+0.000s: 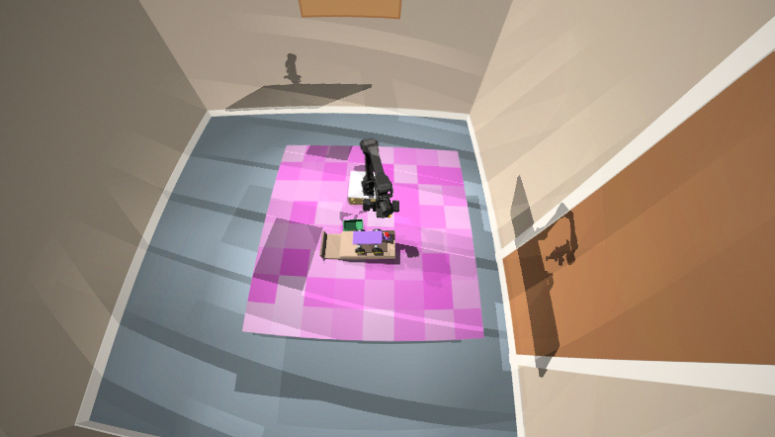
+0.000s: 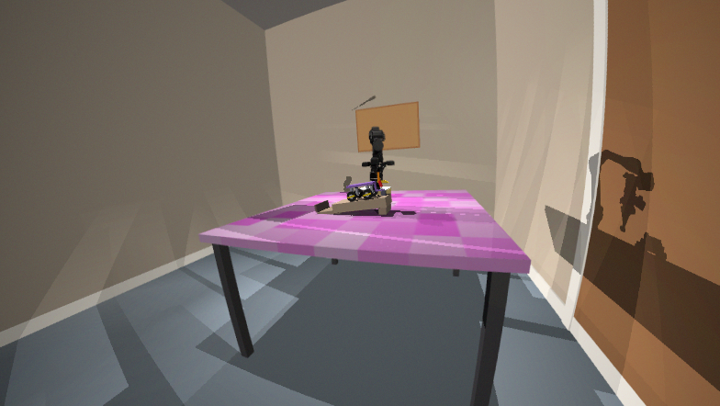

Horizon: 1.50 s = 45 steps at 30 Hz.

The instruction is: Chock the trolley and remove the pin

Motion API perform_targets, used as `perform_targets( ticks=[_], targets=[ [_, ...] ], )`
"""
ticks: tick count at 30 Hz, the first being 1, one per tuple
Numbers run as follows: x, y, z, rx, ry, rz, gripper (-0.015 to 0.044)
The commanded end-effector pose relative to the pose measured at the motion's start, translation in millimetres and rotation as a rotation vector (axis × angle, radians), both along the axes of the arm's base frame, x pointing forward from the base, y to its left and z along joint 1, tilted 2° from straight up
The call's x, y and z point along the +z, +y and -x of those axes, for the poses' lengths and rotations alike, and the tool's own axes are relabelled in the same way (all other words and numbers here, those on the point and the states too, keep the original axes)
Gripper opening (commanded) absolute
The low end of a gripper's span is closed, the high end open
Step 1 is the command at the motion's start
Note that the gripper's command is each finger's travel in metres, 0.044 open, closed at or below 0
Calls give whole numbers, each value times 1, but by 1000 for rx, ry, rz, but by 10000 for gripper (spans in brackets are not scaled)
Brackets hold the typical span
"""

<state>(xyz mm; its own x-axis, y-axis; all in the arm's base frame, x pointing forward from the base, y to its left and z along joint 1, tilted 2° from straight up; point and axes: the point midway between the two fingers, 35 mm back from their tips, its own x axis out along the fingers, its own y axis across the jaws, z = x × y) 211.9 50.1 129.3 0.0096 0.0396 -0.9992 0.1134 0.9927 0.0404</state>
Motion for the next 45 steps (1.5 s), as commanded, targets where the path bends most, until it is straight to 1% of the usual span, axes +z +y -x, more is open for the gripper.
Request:
perform_targets(
  ticks=[1,45],
  targets=[
    [-2,-15,-2,4,-3,-2,0],
    [-20,-166,-20,4,-4,12,0]
  ],
)
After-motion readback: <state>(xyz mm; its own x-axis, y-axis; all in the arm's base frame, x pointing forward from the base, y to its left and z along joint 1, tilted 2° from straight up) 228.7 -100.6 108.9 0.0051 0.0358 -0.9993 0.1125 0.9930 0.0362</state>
